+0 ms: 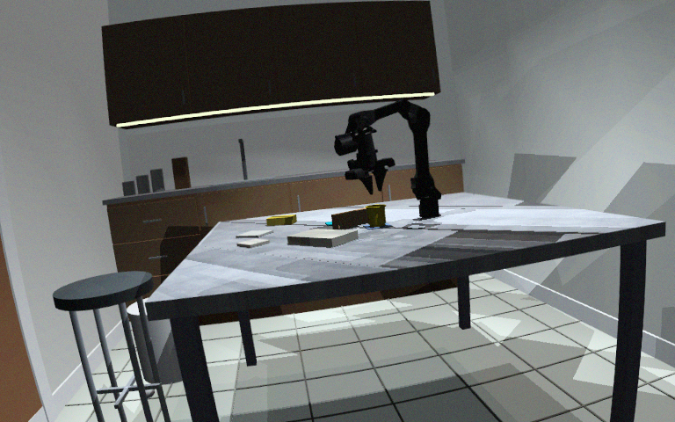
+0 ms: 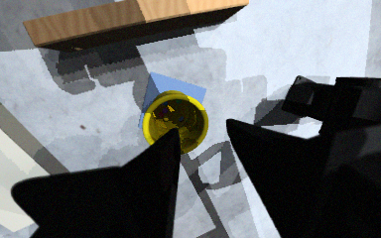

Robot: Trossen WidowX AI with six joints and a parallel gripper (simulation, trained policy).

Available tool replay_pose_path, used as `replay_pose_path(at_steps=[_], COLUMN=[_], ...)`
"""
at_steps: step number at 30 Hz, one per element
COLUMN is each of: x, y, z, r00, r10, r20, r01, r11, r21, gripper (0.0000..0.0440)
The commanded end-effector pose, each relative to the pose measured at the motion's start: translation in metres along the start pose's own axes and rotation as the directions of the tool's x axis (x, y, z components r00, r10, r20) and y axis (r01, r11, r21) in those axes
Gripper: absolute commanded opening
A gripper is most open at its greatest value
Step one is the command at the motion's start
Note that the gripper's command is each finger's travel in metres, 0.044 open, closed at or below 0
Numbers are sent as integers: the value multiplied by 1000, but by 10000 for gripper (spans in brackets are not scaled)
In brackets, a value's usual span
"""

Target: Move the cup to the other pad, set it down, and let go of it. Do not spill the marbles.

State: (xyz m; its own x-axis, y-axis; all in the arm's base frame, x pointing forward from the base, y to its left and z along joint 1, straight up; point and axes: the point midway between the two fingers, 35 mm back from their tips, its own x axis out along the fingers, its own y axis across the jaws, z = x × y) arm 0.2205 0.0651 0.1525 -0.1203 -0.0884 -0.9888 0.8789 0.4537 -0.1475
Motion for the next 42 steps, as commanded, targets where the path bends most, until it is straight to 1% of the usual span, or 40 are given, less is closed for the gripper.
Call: replay_pose_path(at_steps=[1,15,30,31,32,39,40,42], x=[14,48,89,91,92,96,95,91], y=[-2,-2,-4,-4,-4,-2,-2,-2], z=[0,-2,-3,-3,-3,1,1,2], r00=[999,997,995,995,995,997,997,998], r10=[-35,-82,-101,-98,-95,-73,-69,-59], r20=[6,14,15,16,17,28,29,28], r01=[35,82,102,99,96,76,72,62], r11=[999,997,991,991,991,989,989,990], r21=[10,-6,-83,-88,-92,-124,-127,-127], gripper=[185,201,198,188,169,7,0,0])
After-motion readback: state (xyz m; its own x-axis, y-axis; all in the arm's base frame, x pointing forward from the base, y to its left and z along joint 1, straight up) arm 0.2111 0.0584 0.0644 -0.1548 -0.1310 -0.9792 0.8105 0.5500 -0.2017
